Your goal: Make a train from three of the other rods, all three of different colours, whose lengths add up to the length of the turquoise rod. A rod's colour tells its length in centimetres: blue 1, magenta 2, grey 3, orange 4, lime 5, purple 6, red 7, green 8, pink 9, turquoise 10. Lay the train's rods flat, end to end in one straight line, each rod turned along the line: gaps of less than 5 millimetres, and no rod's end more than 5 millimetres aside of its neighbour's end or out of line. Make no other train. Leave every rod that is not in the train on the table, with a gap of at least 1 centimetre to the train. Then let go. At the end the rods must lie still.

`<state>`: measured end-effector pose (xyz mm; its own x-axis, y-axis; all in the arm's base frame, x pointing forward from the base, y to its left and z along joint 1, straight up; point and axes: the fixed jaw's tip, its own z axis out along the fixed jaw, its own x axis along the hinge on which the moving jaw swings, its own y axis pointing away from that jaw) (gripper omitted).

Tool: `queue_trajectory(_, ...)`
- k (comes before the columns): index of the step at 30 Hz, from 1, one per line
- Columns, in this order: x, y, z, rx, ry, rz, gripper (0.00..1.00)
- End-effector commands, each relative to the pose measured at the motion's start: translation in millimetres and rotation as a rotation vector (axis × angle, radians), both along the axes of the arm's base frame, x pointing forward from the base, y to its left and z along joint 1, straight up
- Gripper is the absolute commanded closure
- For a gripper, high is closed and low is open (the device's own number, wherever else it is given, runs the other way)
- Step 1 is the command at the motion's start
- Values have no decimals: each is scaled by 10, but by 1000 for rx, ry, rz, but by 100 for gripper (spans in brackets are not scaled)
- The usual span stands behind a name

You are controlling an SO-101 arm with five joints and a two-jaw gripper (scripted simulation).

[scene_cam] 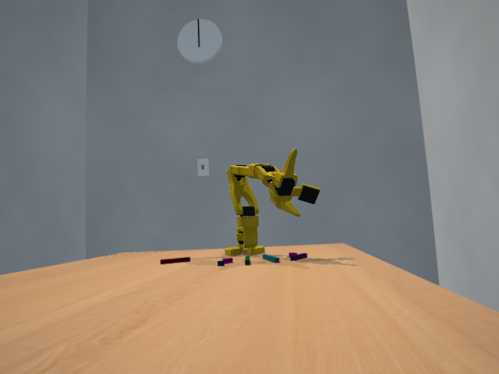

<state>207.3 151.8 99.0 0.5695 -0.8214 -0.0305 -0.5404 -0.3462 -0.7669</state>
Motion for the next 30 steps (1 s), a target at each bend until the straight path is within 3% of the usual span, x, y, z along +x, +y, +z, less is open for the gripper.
queue_trajectory(1, 48, -4, 216, 38, -63, -6, 0)
queue_trajectory(4, 45, -12, 215, 34, -60, -7, 0)
queue_trajectory(5, -17, -35, 0, -12, 15, -6, 0)
queue_trajectory(21, -57, -130, 22, -28, 65, -42, 0)
queue_trajectory(22, -132, -164, -183, -83, 129, -29, 0)
queue_trajectory(30, -147, -208, -153, -99, 139, -33, 0)
